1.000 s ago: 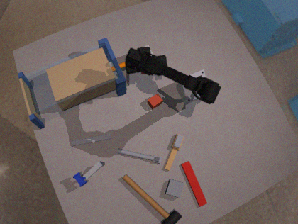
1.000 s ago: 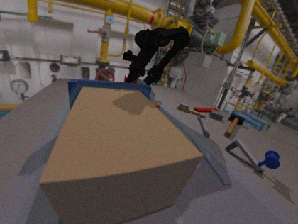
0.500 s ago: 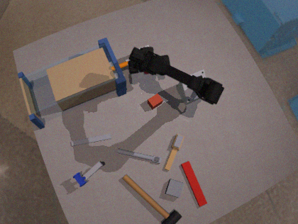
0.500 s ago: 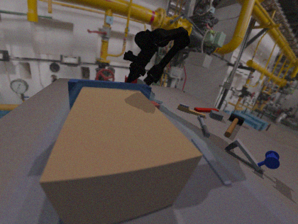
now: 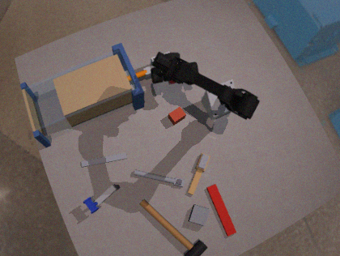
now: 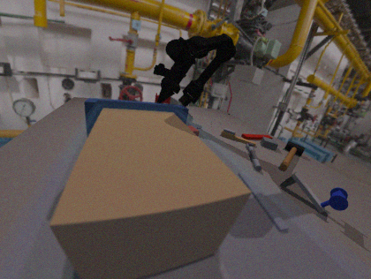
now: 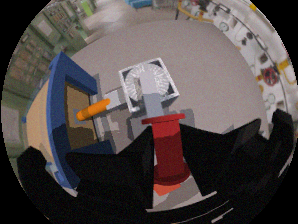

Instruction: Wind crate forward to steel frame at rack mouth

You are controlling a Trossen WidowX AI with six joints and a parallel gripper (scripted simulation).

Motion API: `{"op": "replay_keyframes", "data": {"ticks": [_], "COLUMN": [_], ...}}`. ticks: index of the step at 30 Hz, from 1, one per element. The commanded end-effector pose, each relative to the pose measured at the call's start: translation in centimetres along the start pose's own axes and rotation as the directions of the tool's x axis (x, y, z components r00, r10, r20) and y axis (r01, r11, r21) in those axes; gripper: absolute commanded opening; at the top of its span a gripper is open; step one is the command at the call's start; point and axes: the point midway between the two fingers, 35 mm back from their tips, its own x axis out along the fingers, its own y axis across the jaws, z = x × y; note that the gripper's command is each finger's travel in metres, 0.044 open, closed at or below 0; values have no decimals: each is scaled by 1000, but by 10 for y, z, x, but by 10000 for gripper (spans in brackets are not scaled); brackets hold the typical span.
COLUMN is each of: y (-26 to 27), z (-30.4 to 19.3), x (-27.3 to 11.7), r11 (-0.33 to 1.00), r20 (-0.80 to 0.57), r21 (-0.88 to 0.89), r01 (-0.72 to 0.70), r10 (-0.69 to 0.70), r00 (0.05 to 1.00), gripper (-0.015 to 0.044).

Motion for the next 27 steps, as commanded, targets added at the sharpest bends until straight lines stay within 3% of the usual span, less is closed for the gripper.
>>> {"op": "replay_keyframes", "data": {"ticks": [1, 27], "y": [-15, -41], "z": [0, 10], "x": [2, 6], "r11": [1000, 1000], "r20": [0, 1], "r21": [2, 3], "r01": [29, 31], "r10": [-29, -31], "r00": [1000, 1000], "gripper": [0, 0]}}
